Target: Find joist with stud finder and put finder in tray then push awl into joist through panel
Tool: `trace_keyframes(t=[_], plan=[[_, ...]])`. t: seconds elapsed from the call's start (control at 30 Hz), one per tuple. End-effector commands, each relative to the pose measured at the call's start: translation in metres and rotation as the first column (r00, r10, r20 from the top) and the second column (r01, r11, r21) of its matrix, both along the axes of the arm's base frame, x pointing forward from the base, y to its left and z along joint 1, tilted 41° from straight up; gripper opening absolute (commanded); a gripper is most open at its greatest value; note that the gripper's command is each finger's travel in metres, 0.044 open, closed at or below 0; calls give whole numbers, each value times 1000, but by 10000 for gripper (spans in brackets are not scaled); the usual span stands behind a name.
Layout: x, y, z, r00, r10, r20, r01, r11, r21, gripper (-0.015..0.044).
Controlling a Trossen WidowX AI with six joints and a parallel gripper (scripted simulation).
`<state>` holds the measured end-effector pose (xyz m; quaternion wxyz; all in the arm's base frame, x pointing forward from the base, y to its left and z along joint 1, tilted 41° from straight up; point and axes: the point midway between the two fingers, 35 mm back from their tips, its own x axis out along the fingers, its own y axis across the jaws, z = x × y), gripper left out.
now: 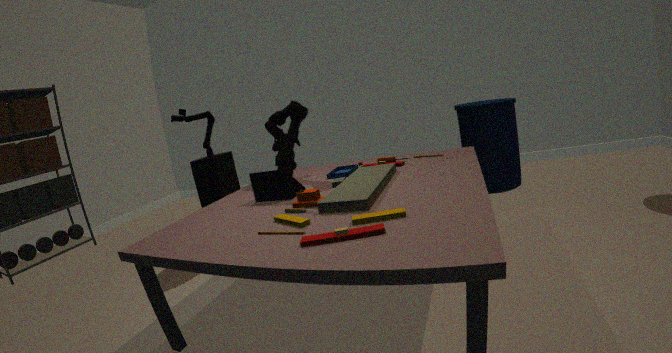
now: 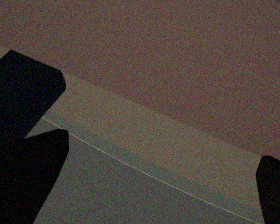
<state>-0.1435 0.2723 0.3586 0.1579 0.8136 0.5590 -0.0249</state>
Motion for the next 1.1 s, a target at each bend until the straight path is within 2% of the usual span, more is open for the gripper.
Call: trace_keyframes(t=[0.0, 0.17, 0.5, 0.8, 1.07], plan=[[0, 0, -1, 1000, -2, -2, 2, 1000, 0, 426], [10, 17, -19, 996, -67, -66, 66, 998, -15, 440], [103, 63, -44, 878, -349, -328, 349, 935, -60, 440], [204, 76, -65, 638, -539, -550, 591, 801, -100, 440], [298, 60, -85, 335, -602, -725, 775, 614, -152, 440]])
